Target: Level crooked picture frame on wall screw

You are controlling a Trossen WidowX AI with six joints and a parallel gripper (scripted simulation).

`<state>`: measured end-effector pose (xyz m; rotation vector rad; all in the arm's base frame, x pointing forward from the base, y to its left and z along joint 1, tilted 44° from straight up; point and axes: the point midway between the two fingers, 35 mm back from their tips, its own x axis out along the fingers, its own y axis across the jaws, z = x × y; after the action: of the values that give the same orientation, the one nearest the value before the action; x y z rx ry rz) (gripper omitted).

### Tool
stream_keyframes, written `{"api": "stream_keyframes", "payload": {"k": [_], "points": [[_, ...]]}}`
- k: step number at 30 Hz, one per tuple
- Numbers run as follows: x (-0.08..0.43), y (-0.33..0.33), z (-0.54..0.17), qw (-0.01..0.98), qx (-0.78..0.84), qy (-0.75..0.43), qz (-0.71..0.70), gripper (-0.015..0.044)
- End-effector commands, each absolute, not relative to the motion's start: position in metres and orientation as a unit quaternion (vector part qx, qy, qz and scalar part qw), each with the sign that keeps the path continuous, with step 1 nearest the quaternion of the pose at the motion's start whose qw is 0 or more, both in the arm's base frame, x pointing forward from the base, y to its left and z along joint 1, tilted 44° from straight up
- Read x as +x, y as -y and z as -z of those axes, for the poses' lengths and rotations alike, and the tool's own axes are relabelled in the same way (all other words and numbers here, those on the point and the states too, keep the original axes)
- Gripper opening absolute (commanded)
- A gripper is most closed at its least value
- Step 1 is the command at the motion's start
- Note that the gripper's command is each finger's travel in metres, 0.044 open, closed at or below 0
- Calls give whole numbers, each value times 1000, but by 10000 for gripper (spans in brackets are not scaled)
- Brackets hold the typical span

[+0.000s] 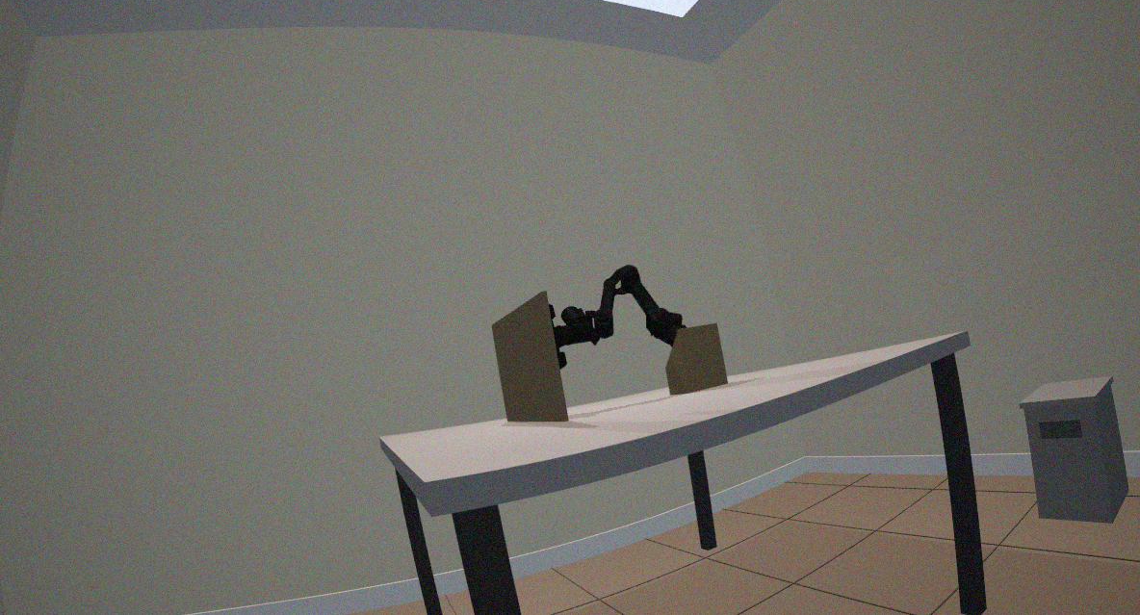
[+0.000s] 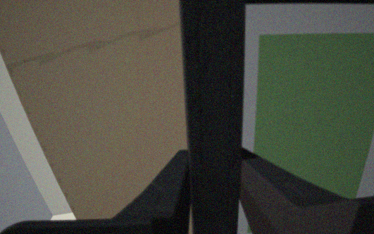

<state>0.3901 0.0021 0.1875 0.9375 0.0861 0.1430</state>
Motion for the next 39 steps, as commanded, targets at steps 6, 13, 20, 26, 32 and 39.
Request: {"api": "stream_keyframes", "payload": {"k": [6, 13, 20, 26, 32, 39], "points": [[390, -6, -188, 888, 451, -42, -75, 0], [390, -6, -187, 888, 451, -42, -75, 0], [390, -7, -187, 888, 452, -42, -75, 0], [389, -10, -185, 888, 452, -42, -75, 0], [389, -10, -185, 888, 452, -42, -75, 0], [389, -10, -184, 888, 452, -42, -75, 0]]}}
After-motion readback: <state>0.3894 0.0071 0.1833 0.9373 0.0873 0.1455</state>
